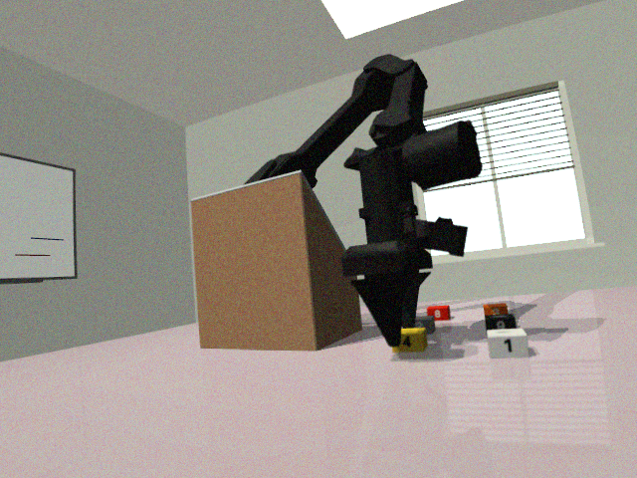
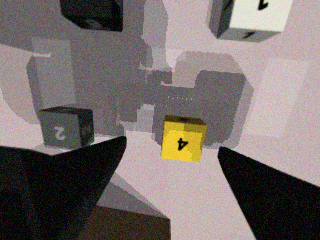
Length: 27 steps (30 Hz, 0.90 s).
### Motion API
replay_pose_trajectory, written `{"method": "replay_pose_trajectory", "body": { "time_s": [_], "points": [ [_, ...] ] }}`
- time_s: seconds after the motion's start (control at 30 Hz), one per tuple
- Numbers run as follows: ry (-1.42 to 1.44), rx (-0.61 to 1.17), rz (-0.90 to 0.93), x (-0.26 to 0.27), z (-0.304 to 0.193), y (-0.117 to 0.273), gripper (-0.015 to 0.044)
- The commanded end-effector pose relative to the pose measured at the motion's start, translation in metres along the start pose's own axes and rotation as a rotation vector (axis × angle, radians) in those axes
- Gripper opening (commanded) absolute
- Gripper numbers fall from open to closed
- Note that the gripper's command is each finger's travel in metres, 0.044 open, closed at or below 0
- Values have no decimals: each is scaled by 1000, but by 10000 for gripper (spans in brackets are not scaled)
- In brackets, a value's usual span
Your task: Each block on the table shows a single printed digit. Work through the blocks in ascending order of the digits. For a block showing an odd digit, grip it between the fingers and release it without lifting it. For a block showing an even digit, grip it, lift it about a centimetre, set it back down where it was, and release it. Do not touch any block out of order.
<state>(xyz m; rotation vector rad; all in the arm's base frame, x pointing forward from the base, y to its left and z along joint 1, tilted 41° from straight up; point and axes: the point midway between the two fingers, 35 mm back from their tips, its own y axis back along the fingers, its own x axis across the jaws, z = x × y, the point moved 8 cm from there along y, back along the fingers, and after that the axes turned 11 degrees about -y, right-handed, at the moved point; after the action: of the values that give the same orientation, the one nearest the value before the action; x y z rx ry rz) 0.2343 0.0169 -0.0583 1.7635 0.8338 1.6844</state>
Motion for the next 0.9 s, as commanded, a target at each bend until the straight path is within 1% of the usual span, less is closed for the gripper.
{"method": "replay_pose_trajectory", "body": {
  "time_s": [0.0, 0.27, 0.3, 0.87],
  "points": [
    [-4, -4, 6, 0, 0, -2, 348],
    [-4, -4, 6, 0, 0, -2, 138],
    [-4, -4, 6, 0, 0, -2, 120],
    [-4, -4, 6, 0, 0, -2, 120]
  ]
}}
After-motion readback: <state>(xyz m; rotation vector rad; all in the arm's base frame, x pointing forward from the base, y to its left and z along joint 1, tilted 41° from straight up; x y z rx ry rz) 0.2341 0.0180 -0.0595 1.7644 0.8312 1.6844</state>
